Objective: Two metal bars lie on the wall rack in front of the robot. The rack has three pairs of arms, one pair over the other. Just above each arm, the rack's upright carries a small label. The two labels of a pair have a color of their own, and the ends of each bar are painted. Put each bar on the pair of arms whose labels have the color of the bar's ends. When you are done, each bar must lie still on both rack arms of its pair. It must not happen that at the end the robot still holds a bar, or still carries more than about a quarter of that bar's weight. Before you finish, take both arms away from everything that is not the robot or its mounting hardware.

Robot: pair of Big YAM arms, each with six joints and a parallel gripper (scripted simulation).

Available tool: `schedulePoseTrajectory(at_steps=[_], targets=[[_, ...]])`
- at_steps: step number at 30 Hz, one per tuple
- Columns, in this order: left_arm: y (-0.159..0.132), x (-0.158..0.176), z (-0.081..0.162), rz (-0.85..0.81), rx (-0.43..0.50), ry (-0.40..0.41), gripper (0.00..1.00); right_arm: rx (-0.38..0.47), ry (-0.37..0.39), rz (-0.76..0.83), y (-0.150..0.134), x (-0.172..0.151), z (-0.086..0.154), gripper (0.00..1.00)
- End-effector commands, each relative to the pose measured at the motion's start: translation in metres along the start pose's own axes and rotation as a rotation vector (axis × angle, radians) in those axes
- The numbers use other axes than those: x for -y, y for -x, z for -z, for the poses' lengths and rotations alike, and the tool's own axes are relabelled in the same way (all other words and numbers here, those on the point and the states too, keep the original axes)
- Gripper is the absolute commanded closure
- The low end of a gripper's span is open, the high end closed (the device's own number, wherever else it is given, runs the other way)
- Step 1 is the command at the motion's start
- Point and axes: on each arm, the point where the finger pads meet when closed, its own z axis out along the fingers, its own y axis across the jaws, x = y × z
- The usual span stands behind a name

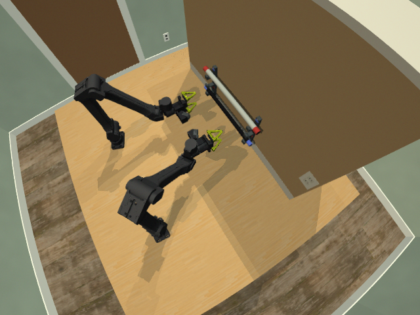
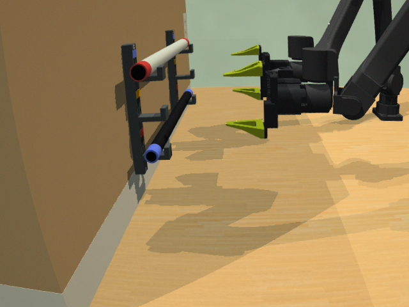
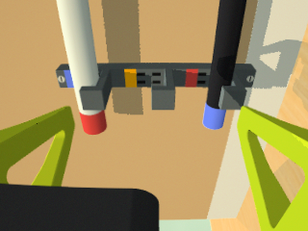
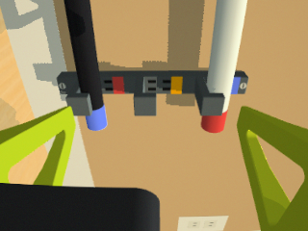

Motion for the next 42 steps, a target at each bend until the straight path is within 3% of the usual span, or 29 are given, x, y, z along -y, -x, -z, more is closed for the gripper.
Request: schedulePoseTrajectory(at_steps=[1, 30, 42], targets=[[-0.003, -0.017, -0.022, 0.019, -0.013, 0.066, 0.00, -0.009, -0.069, -0.047, 0.003, 0.026, -0.022, 0.00], [-0.003, 0.036, -0.083, 0.019, -0.009, 0.065, 0.00, -0.025, -0.058, -0.042, -0.008, -0.028, -0.082, 0.00], [-0.004, 0.036, -0.083, 0.019, -0.008, 0.061, 0.00, -0.025, -0.057, -0.042, -0.009, -0.028, -0.082, 0.00]])
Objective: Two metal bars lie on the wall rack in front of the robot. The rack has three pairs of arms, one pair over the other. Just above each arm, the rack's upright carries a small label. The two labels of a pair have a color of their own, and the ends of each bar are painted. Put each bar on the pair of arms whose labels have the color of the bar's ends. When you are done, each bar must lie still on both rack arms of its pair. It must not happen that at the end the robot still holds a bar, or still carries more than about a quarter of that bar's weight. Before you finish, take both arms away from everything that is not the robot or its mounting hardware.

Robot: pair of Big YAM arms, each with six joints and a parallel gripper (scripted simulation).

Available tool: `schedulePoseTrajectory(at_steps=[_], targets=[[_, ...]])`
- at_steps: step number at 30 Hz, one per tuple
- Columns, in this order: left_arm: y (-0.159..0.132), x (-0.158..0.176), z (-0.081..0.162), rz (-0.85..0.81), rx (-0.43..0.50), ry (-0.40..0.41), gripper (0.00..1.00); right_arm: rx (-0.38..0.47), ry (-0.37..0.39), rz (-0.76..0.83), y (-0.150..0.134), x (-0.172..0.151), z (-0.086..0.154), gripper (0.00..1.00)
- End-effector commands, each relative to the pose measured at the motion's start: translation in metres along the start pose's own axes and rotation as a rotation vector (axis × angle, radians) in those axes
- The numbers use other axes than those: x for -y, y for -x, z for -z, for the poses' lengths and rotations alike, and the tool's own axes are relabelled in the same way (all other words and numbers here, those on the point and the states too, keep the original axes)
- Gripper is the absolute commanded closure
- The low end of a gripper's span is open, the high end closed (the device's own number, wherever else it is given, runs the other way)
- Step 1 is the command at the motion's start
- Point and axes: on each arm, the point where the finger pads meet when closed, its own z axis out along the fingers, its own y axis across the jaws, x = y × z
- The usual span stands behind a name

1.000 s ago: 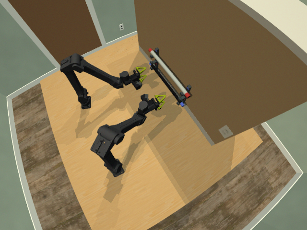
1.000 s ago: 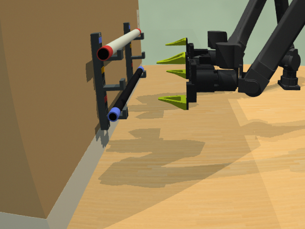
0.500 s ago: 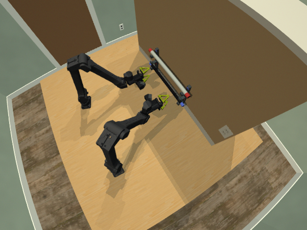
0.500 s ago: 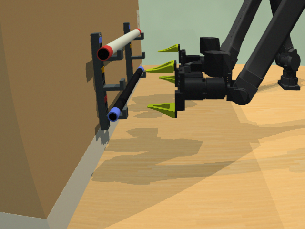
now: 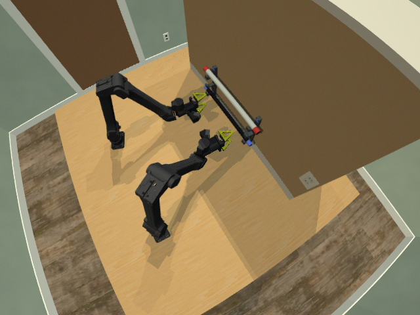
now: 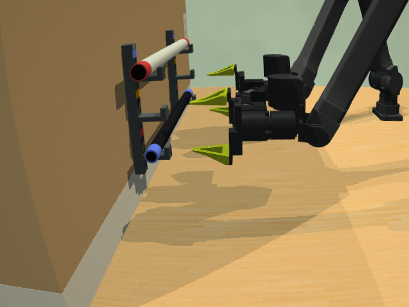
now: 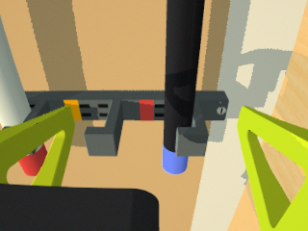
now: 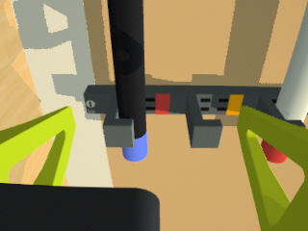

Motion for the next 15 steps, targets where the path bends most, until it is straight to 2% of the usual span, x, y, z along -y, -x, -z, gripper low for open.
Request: schedulePoseTrajectory(at_steps=[1, 15], targets=[[-0.0058, -0.0173, -0.0146, 0.017, -0.012, 0.056, 0.00, -0.005, -0.064, -0.047, 0.0021, 0.0273, -0.0154, 0.00], [-0.0064, -0.0155, -0.0135, 0.017, -0.012, 0.055, 0.00, -0.003, -0.066, -0.048, 0.0020, 0.0245, -0.0175, 0.00]])
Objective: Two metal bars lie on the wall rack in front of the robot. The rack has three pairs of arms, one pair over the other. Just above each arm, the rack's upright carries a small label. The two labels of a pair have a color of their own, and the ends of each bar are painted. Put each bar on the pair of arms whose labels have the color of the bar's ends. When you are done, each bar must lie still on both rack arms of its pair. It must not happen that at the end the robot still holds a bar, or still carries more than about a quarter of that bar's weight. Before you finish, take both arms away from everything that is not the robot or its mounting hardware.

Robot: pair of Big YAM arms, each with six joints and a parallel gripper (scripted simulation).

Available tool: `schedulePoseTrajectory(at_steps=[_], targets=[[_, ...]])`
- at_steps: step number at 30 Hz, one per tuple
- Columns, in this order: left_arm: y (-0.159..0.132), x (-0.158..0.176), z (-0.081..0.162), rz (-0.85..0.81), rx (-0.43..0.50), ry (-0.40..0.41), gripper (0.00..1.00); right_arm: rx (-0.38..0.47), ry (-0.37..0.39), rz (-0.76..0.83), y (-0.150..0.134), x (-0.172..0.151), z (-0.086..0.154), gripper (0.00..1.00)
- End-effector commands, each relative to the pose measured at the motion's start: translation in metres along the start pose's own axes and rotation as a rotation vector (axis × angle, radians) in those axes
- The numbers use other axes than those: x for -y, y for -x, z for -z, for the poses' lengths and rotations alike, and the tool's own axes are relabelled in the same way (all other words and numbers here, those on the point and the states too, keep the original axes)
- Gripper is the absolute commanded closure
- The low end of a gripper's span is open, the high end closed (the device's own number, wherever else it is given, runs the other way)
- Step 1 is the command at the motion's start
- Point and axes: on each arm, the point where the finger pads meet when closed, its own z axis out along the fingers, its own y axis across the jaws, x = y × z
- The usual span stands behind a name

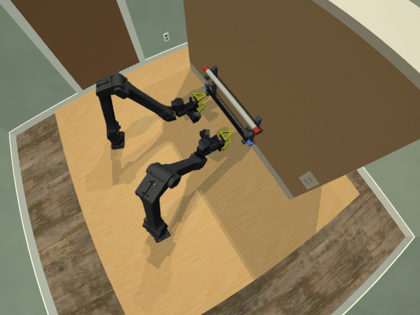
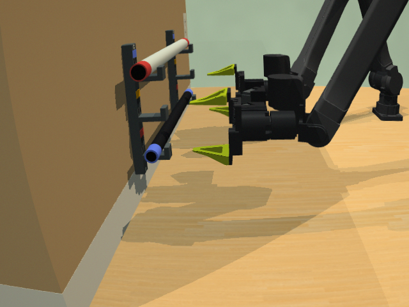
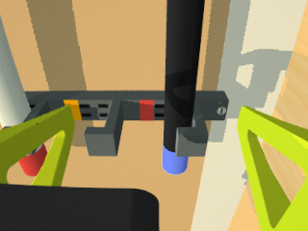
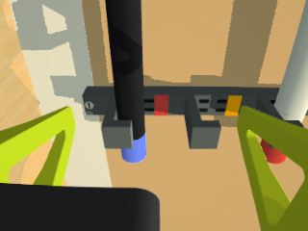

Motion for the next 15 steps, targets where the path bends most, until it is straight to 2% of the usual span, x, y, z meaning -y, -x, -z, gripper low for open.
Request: schedulePoseTrajectory(at_steps=[1, 15], targets=[[-0.0064, -0.0152, -0.0133, 0.017, -0.013, 0.054, 0.00, -0.007, -0.063, -0.046, 0.0013, 0.0230, -0.0177, 0.00], [-0.0069, -0.0122, -0.0116, 0.017, -0.013, 0.054, 0.00, -0.006, -0.063, -0.047, 0.0012, 0.0181, -0.0201, 0.00]])
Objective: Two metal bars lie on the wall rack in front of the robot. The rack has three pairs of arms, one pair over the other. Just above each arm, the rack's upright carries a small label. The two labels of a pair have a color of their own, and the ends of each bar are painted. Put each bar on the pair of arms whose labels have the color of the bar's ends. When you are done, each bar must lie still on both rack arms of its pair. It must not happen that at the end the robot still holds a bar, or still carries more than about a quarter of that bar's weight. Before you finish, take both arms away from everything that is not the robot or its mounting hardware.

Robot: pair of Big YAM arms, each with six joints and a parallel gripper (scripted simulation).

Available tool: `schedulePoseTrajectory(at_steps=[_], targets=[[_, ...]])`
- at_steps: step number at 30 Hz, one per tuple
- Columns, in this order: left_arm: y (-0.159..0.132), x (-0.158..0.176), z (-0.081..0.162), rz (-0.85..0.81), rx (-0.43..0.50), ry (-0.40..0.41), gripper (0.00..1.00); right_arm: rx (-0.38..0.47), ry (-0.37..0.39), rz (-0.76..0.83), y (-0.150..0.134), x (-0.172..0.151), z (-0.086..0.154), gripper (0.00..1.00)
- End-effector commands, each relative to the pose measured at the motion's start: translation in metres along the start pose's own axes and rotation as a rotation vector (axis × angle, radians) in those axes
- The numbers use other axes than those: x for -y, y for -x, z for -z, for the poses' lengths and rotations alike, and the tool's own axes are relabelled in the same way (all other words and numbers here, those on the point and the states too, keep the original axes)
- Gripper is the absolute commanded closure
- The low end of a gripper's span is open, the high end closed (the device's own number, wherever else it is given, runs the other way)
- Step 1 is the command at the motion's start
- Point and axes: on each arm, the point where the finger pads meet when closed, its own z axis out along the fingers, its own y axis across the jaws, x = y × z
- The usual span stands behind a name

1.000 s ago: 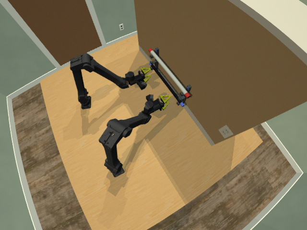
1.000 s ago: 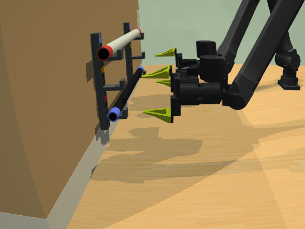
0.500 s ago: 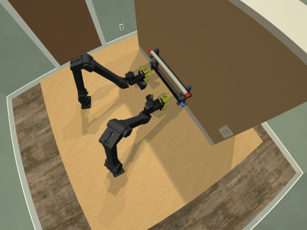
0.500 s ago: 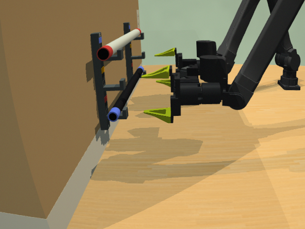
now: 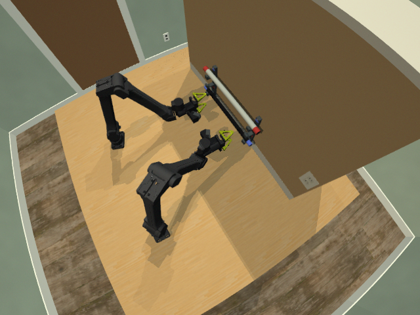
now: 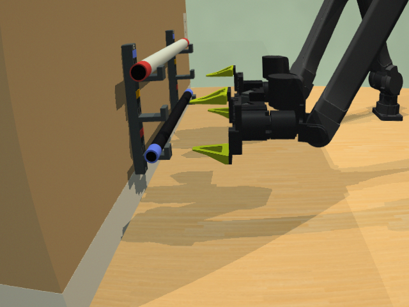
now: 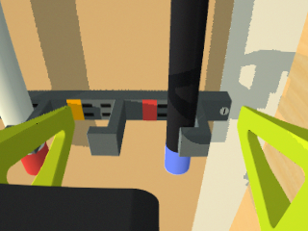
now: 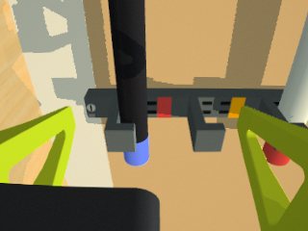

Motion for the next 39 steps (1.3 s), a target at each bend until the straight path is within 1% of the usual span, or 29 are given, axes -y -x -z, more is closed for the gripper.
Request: schedulePoseTrajectory(at_steps=[1, 11, 28, 39], targets=[[-0.007, -0.010, -0.012, 0.014, -0.013, 0.045, 0.00, -0.007, -0.058, -0.044, 0.001, 0.021, -0.017, 0.00], [-0.007, -0.008, -0.010, 0.014, -0.013, 0.044, 0.00, -0.008, -0.056, -0.043, 0.000, 0.017, -0.018, 0.00], [-0.008, -0.027, -0.008, 0.012, -0.013, 0.034, 0.00, -0.008, -0.057, -0.045, 0.000, 0.041, -0.019, 0.00], [-0.008, -0.045, -0.007, 0.012, -0.013, 0.032, 0.00, -0.008, -0.065, -0.050, 0.000, 0.060, -0.019, 0.00]])
